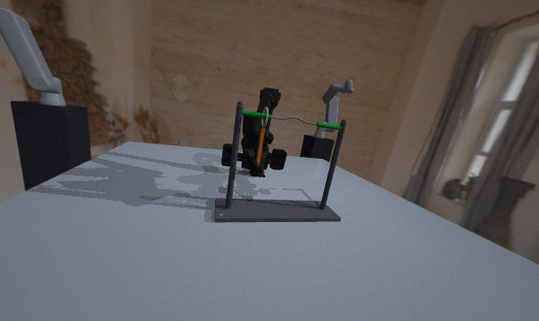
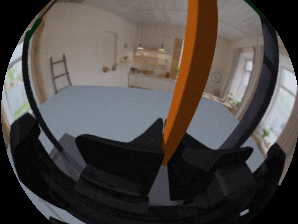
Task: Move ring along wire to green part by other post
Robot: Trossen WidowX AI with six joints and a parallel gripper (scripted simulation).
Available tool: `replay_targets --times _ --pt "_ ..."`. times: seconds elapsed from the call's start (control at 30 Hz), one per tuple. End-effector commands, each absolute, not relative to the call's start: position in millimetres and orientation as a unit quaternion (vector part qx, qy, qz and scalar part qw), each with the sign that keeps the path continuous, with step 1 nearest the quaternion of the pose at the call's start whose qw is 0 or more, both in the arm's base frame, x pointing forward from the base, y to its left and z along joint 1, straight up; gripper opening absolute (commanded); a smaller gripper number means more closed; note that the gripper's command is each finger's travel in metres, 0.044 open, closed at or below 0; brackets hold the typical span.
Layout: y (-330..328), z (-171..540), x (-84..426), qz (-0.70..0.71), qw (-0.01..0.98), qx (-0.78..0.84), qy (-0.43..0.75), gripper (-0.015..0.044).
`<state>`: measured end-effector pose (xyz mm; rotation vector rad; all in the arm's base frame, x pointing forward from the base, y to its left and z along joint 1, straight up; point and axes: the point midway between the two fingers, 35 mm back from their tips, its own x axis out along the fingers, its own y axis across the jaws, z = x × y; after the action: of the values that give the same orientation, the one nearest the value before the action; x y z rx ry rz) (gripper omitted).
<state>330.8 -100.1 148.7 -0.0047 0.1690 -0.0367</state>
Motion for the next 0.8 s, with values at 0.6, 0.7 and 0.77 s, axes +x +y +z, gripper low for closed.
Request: replay_targets --times 0.6,0.7,0.77 --pt "-100.8 151.8 331.3 -0.020 0.996 -0.005 0.081 -0.0150" --pt "-99.4 151.8 331.4 -0.020 0.996 -0.005 0.081 -0.0150" --pt "-97.4 151.8 331.5 -0.020 0.996 -0.004 0.082 -0.0150"
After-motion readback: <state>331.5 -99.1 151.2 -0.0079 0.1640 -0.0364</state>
